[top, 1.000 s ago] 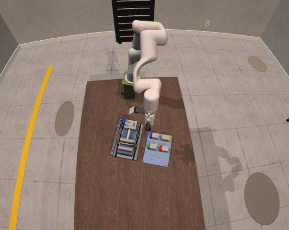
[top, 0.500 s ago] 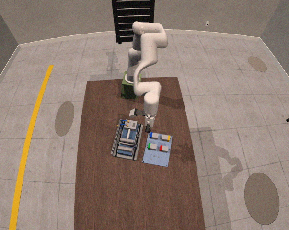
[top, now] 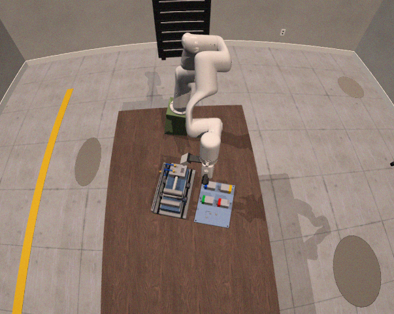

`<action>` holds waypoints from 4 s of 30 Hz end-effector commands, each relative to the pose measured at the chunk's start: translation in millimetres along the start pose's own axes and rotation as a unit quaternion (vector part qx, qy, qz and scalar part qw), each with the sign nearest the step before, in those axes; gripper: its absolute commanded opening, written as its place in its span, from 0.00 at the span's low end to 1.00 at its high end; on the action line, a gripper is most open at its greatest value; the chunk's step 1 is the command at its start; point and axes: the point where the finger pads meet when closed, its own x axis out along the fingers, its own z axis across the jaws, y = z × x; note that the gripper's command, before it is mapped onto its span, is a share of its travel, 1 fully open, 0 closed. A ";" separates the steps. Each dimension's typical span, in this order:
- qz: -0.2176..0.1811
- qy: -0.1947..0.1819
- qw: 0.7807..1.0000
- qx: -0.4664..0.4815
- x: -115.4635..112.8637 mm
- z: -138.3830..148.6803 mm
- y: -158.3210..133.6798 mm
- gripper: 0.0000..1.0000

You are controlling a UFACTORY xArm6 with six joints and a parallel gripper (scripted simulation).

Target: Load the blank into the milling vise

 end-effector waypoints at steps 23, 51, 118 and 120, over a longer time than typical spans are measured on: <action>-0.001 0.002 1.000 0.000 -0.5 -0.5 -46.3 1.00; -0.001 0.002 1.000 0.000 -0.7 -0.6 -37.3 1.00; -0.001 0.002 1.000 0.000 -0.7 -0.6 -35.8 1.00; -0.001 0.002 1.000 0.000 -0.7 -0.6 -35.8 1.00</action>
